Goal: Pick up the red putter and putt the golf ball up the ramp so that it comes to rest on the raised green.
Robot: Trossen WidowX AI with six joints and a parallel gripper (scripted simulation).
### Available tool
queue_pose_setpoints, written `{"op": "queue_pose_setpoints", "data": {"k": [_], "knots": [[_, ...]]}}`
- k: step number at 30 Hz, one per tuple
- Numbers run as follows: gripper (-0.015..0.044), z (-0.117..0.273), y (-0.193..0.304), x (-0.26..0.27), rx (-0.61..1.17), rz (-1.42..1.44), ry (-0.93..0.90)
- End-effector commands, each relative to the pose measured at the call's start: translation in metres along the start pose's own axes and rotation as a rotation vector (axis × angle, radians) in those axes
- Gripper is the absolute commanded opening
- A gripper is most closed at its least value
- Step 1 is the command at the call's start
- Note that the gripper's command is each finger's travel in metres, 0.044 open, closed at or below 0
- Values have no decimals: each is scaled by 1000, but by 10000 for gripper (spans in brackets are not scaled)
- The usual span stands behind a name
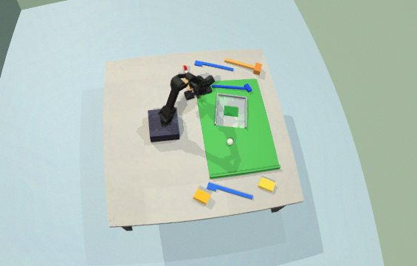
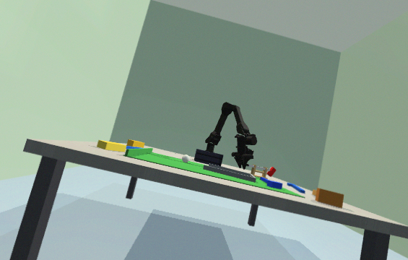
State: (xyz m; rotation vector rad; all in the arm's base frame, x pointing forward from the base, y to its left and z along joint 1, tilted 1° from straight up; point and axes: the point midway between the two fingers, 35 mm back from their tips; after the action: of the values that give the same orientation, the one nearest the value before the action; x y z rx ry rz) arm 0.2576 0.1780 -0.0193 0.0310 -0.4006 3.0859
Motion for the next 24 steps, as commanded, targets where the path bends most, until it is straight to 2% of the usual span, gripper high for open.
{"op": "queue_pose_setpoints", "data": {"k": [1,5,11,16,24], "knots": [[151,0,0,0,-1,0,1],[46,0,0,0,-1,0,1],[0,2,-1,0,-1,0,1],[0,23,-8,-2,-1,0,1],[0,85,-24,2,0,0,0]]}}
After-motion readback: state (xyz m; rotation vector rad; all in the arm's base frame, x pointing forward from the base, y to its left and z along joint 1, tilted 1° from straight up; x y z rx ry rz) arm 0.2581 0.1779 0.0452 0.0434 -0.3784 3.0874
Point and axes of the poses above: the point midway between the two fingers, 35 mm back from their tips, its own z axis back along the fingers, its own x axis across the jaws, y = z × x, and after that the axes turned 11 degrees about -z, right-handed
